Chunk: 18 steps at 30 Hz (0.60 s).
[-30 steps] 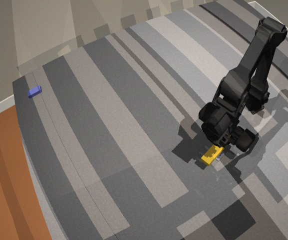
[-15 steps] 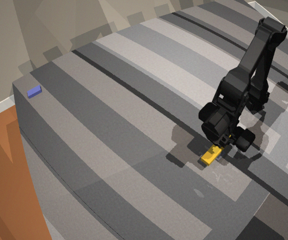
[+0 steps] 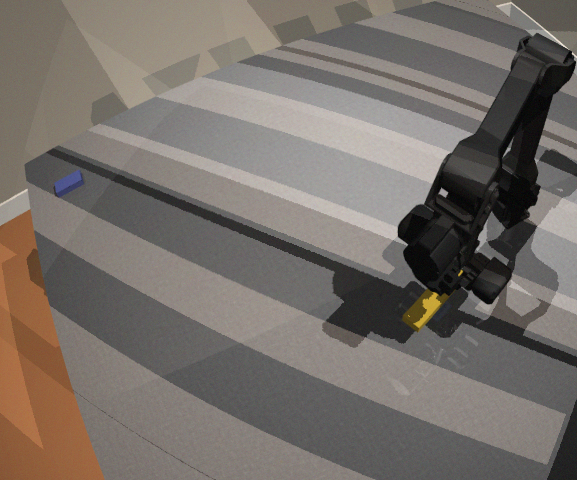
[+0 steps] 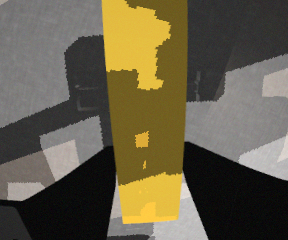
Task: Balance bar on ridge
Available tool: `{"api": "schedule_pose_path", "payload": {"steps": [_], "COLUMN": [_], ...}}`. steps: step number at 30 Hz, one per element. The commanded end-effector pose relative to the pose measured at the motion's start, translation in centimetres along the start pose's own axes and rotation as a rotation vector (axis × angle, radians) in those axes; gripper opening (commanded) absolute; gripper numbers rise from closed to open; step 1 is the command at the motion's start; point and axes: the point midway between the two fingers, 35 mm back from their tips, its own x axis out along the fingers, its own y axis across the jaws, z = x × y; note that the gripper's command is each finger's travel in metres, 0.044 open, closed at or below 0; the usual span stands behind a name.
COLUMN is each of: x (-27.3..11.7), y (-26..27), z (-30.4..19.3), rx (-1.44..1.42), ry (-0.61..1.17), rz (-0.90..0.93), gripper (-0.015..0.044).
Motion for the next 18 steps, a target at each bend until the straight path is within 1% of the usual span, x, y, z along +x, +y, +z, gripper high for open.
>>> {"api": "schedule_pose_path", "payload": {"steps": [1, 14, 15, 18], "x": [0.00, 0.00, 0.00, 0.00], "y": [0.00, 0.00, 0.00, 0.00], "z": [0.00, 0.00, 0.00, 0.00], "rx": [0.000, 0.000, 0.000, 0.000], "ry": [0.000, 0.000, 0.000, 0.000], "rz": [0.000, 0.000, 0.000, 0.000], "gripper": [0.0171, 0.0173, 0.0185, 0.0185]}}
